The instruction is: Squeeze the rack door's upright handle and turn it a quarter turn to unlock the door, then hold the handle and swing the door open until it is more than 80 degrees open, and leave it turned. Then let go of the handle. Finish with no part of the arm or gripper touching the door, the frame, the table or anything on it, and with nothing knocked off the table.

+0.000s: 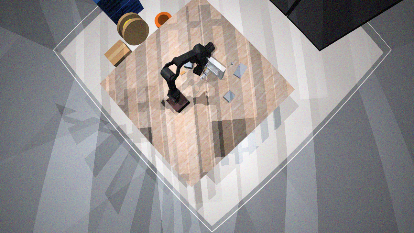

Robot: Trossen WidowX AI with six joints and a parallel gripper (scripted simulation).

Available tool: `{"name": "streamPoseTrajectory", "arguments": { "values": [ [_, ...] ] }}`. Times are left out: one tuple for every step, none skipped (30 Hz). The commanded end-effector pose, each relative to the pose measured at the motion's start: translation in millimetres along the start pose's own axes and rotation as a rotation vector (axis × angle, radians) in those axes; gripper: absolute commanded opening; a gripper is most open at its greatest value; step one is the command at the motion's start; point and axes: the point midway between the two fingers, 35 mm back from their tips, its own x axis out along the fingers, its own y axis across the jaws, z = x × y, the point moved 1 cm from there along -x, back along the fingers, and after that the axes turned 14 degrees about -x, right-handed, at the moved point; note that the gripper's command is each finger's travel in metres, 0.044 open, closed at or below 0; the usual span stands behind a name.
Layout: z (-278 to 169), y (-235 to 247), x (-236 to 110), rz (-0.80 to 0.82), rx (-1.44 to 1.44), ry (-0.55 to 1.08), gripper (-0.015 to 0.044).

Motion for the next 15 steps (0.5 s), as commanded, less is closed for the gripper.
{"name": "streamPoseTrajectory", "arguments": {
  "values": [
    [-0.1, -0.2, 0.4, 0.000, -0.143, 0.001, 0.0011],
    [-0.1, -0.2, 0.4, 0.000, -0.143, 0.001, 0.0011],
    [-0.1, -0.2, 0.4, 0.000, -0.143, 0.001, 0.0011],
    [-0.1, -0.2, 0.4, 0.000, -0.143, 0.001, 0.0011],
    [-0.1, -0.2, 0.4, 0.000, -0.143, 0.001, 0.0011],
    [-0.1, -0.2, 0.4, 0.000, -0.143, 0.001, 0.0011],
    [-0.1, -0.2, 0.4, 0.000, -0.143, 0.001, 0.0011],
    [-0.1, -0.2, 0.4, 0.000, -0.143, 0.001, 0.0011],
    [-0.1, -0.2, 0.4, 0.000, -0.143, 0.001, 0.0037],
    [-0.1, -0.2, 0.4, 0.000, -0.143, 0.001, 0.0063],
    [-0.1, -0.2, 0.4, 0.000, -0.143, 0.001, 0.0090],
    [-0.1, -0.2, 0.4, 0.000, -0.143, 0.001, 0.0116],
    [-0.1, -0.2, 0.4, 0.000, -0.143, 0.001, 0.0142],
    [-0.1, -0.2, 0.4, 0.000, -0.143, 0.001, 0.0168],
    [-0.1, -0.2, 0.4, 0.000, -0.143, 0.001, 0.0195]
  ]
}}
